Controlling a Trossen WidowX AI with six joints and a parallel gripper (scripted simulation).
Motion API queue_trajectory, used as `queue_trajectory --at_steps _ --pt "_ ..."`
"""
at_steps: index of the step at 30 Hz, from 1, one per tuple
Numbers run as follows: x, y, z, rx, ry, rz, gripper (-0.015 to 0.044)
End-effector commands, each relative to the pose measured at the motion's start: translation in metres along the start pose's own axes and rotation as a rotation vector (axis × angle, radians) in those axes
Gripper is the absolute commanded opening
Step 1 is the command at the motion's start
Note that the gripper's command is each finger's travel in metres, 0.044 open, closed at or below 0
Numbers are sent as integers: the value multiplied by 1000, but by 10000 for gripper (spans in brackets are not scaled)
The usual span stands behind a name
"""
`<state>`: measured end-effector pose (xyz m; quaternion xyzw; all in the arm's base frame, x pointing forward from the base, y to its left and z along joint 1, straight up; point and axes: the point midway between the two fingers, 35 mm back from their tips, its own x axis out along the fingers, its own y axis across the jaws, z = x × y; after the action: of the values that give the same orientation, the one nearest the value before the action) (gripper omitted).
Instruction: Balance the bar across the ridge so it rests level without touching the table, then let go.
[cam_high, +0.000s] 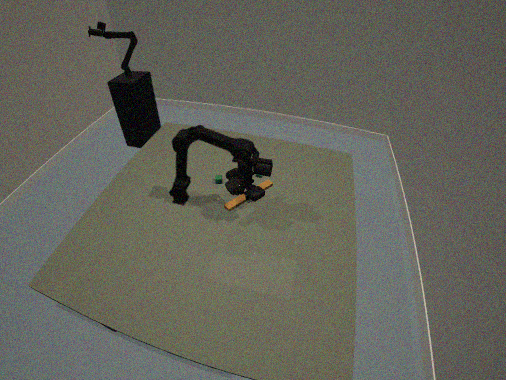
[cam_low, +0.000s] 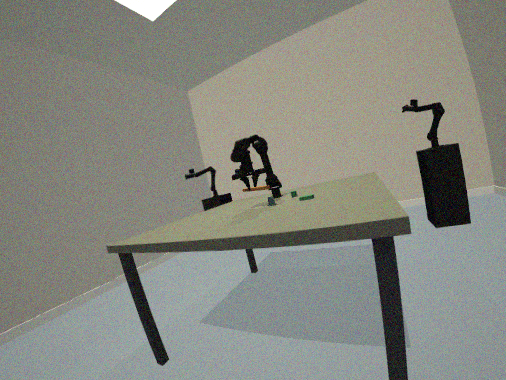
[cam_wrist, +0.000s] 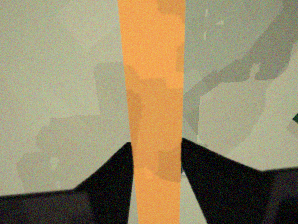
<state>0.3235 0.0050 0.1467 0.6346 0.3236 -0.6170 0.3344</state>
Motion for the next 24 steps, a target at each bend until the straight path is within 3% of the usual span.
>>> queue_trajectory --at_steps 1,24 --pt "0 -12 -14 79 2 -4 0" --pt "3 -59 -52 315 4 -9 0"
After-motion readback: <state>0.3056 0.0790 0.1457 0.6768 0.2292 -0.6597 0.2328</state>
